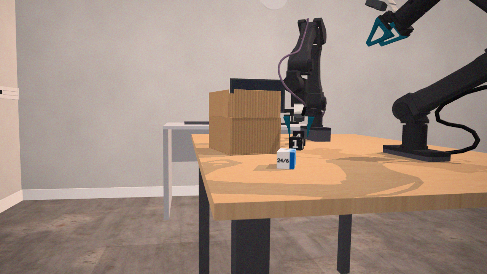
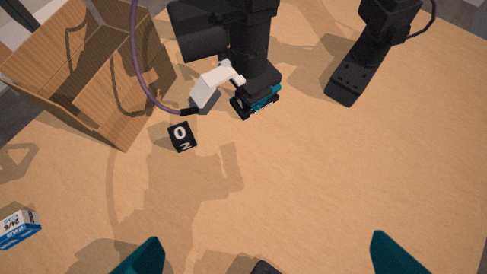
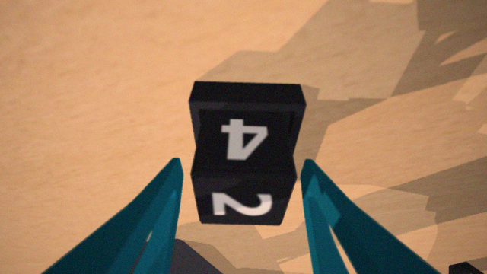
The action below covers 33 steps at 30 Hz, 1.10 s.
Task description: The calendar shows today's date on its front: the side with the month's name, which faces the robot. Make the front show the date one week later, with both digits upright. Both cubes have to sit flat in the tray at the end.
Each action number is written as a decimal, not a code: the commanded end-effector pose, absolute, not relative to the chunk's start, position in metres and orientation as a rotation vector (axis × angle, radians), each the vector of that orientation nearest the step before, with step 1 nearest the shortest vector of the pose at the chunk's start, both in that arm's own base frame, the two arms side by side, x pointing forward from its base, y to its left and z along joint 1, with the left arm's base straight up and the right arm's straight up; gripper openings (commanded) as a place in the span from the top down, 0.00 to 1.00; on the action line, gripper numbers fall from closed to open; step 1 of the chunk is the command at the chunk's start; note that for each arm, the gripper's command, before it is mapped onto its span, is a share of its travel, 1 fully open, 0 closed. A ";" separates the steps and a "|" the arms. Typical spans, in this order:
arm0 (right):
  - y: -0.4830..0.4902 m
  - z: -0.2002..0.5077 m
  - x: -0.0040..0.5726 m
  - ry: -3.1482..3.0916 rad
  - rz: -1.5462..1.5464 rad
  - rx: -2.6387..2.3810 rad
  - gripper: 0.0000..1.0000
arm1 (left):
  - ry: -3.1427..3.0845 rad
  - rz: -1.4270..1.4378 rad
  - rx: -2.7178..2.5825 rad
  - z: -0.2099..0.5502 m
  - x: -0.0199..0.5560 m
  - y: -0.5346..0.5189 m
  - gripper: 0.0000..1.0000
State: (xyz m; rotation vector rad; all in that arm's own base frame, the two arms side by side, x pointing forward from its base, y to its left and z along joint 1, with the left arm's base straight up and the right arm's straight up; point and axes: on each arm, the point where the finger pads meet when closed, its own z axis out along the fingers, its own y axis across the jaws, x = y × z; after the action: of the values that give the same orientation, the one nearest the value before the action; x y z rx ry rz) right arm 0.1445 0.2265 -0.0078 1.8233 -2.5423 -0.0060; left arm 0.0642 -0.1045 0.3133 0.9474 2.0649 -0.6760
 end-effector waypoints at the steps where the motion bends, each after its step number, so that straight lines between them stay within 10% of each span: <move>1: 0.238 0.002 0.148 -2.562 -0.033 1.832 0.36 | 2.070 -0.674 0.950 0.316 0.064 -0.103 0.00; 33: 0.230 0.074 0.146 -2.545 -0.016 1.825 0.36 | 2.070 -0.674 0.950 0.316 0.064 -0.103 0.00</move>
State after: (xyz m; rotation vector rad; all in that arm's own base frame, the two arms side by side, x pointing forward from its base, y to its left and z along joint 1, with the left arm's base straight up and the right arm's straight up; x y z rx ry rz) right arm 0.1560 0.2392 0.0764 1.8579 -2.5990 -0.0486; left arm 0.0642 -0.1045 0.3133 0.9474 2.0649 -0.6760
